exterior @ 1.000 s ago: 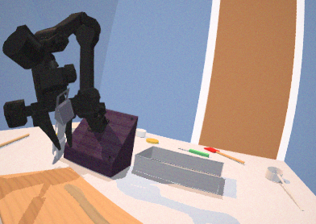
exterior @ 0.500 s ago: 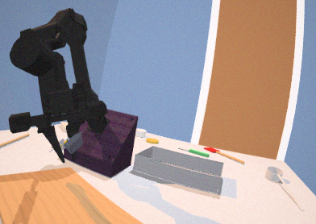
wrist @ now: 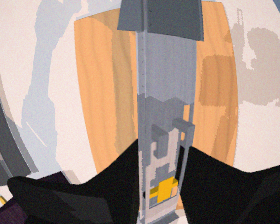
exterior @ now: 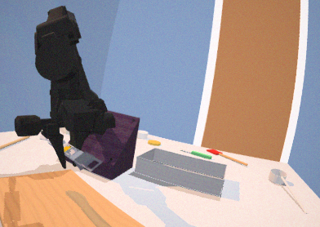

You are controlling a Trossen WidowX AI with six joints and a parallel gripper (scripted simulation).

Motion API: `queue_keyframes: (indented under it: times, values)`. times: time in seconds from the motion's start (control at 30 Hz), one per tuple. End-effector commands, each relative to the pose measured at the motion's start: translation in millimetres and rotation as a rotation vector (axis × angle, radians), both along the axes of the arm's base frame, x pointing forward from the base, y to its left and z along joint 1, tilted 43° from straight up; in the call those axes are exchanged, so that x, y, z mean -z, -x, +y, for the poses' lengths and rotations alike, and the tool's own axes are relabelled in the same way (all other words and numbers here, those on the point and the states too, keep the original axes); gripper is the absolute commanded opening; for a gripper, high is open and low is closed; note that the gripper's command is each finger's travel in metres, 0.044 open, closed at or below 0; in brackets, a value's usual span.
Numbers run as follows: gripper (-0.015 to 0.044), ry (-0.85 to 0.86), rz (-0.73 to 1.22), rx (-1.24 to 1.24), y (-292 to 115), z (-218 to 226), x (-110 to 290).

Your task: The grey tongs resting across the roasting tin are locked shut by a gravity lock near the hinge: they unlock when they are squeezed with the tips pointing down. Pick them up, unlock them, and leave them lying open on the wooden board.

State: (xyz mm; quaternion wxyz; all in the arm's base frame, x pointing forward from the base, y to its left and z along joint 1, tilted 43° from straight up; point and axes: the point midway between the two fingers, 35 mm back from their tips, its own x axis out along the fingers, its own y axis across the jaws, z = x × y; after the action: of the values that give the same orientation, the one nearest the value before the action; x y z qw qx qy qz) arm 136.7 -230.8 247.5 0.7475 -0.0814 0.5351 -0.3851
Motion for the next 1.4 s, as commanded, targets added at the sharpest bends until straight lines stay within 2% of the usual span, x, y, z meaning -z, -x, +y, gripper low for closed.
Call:
queue_keyframes:
  times: [0.0, 0.2, 0.63, 1.37]
  values:
    - [-0.0150, 0.018, 0.092, 0.022, -2.7, -0.7, -3.7]
    - [-0.0150, 0.044, 0.191, 0.034, -5.1, -0.5, -6.9]
    - [-0.0150, 0.044, 0.191, 0.034, -5.6, -2.4, -5.0]
    - [-0.0150, 0.039, 0.189, 0.034, -8.1, -27.5, 19.7]
